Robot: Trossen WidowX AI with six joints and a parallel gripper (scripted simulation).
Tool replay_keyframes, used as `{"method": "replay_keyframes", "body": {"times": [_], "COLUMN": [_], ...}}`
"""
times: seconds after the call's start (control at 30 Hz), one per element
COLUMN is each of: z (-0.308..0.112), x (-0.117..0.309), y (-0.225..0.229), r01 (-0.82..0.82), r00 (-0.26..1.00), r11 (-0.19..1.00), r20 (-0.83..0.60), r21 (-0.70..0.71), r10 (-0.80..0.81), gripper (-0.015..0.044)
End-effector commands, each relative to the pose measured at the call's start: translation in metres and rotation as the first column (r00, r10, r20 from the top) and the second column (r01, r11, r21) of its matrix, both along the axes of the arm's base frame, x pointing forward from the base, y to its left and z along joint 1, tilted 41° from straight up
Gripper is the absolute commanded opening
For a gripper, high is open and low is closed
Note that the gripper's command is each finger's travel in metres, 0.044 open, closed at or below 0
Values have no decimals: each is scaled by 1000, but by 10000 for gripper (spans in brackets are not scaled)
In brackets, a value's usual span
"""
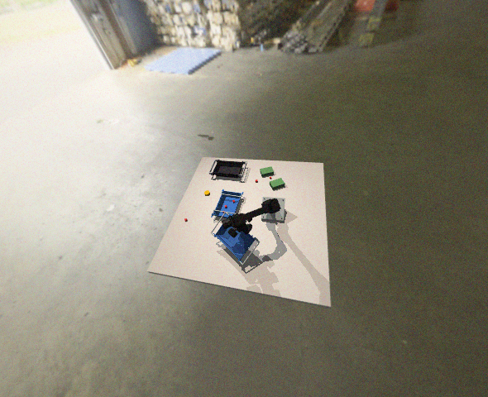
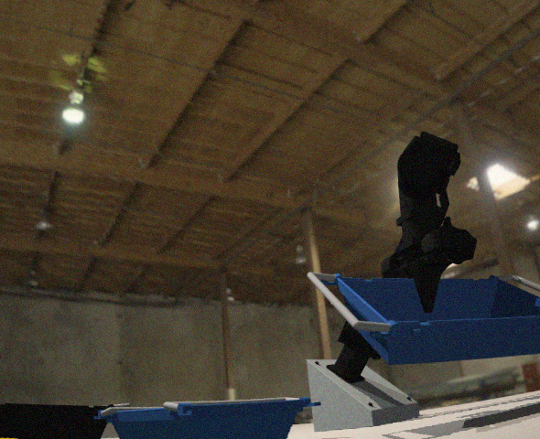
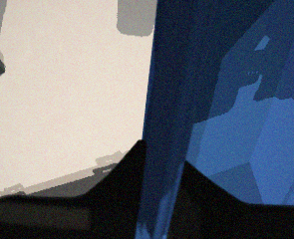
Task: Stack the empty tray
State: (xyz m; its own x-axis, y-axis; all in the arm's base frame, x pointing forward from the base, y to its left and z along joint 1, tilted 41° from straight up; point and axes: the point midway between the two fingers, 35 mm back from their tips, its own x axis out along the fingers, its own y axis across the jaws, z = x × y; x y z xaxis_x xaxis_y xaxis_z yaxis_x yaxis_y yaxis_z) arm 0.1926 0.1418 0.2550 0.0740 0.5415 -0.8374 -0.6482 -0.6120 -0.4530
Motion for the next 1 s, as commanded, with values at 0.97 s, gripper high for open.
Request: {"method": "replay_keyframes", "body": {"times": [0.97], "z": [-54], "x": [95], "y": [-85], "r01": [352], "r00": [907], "r11": [936], "r20": [-236], "r21": [-32], "r10": [-349], "gripper": [0]}}
